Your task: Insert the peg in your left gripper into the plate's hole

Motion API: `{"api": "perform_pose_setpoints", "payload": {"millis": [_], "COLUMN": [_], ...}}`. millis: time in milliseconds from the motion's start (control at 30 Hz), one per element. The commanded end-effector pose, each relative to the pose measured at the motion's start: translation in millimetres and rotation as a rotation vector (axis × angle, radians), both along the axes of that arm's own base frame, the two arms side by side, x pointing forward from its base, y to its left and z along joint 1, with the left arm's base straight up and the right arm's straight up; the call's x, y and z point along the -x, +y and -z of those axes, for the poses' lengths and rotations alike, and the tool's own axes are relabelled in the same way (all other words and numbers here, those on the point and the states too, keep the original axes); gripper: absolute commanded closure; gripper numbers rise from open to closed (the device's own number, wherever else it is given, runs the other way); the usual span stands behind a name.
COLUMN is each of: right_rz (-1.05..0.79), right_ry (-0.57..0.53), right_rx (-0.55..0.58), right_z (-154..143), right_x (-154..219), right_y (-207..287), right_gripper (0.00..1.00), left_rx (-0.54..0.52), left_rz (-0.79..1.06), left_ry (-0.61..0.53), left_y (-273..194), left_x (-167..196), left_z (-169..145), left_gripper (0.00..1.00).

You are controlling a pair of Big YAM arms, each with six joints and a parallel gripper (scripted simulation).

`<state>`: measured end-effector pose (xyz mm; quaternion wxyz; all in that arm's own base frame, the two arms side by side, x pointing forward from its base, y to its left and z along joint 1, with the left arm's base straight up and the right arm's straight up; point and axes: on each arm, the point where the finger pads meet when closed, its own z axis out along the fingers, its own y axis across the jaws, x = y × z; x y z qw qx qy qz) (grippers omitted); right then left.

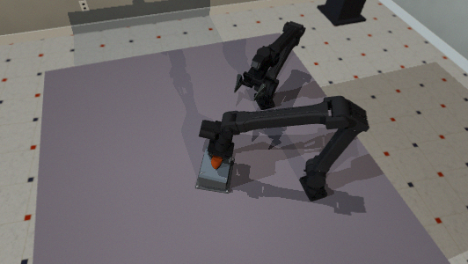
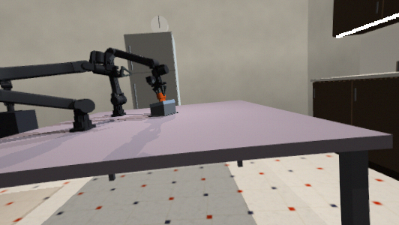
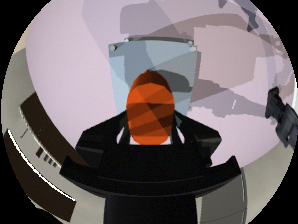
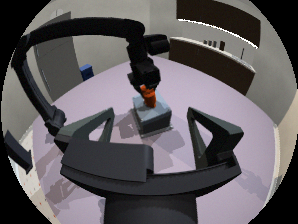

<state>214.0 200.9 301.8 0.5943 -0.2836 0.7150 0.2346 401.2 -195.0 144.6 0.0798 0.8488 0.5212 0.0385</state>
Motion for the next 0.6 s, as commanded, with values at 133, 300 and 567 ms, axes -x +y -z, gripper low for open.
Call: {"api": "perform_pose_setpoints", "payload": {"millis": [133,300,567], "right_rz": [0.004,0.004,0.004], "right_ry": [-0.018,-0.018,-0.018], "right_rx": [-0.023,-0.023,-0.023], "right_z": [-19.0,-19.0,-19.0], "right_x": [-1.7,-1.7,-1.7], "right_y": [0.5,0.5,0.5], "right_gripper": [0.0,0.0,0.0], "left_rx": [0.005,0.008,0.022], "left_rz": [0.007,0.008,0.009], "left_ry": [-0.008,-0.014,-0.044], "left_y": [-4.2,-4.8,-8.5], "left_x": [-14.9,-16.2,-23.1], "left_z": [-20.3,-20.7,-25.9], "left_gripper": [0.6,0.6,0.6]}}
